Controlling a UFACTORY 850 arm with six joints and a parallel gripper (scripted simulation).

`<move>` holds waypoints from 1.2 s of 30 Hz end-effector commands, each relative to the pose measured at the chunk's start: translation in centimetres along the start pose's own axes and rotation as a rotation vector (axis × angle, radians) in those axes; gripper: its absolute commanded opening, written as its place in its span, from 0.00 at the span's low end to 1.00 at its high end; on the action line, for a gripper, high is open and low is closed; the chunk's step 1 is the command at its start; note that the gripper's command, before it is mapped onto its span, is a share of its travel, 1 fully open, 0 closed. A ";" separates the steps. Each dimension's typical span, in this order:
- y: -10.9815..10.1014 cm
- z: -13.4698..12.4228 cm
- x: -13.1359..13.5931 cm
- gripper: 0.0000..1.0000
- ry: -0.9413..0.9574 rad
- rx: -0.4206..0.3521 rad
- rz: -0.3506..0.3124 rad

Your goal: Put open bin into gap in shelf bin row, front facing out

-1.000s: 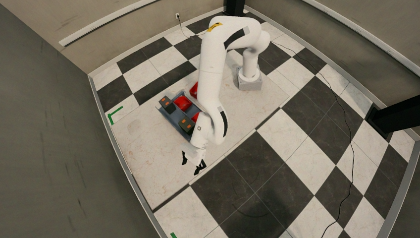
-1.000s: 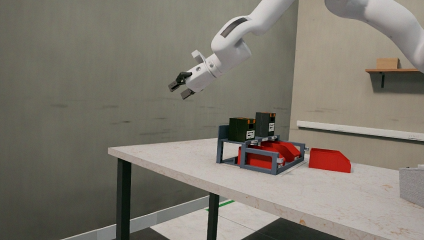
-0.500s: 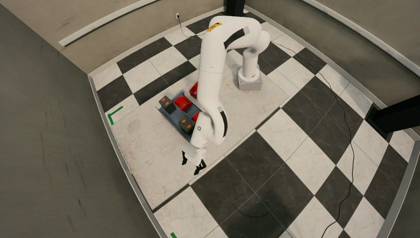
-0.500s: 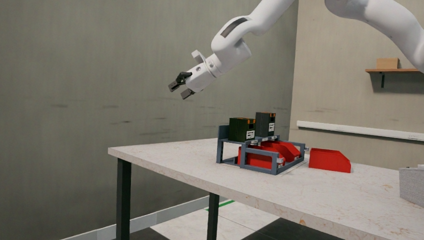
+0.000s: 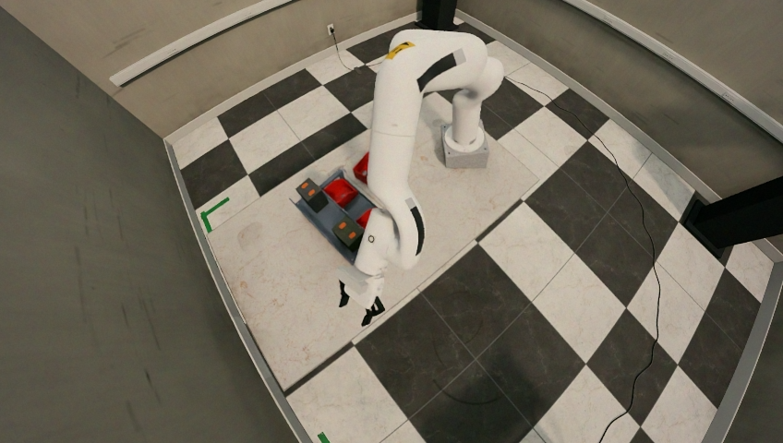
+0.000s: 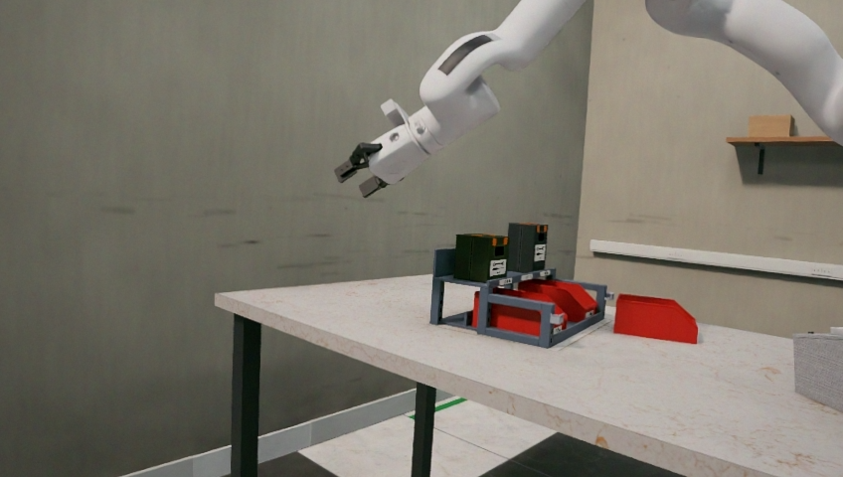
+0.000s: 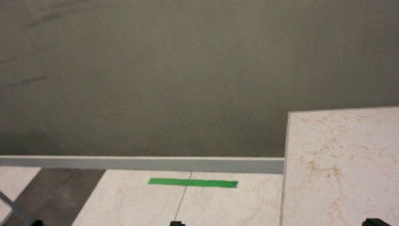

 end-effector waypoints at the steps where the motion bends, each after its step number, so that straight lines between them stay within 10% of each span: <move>1: 0.0 0.2 -0.1 1.00 0.000 0.003 0.001; 36: -7.6 -6.3 0.1 1.00 0.000 0.003 0.001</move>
Point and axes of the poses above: the point where the finger pads meet when closed, its own y axis out along the fingers, its own x axis across the jaws, z = x × y, the point moved 5 cm from there along -y, back along the fingers, and after that the axes turned 14 degrees about y, right-handed, at the moved point
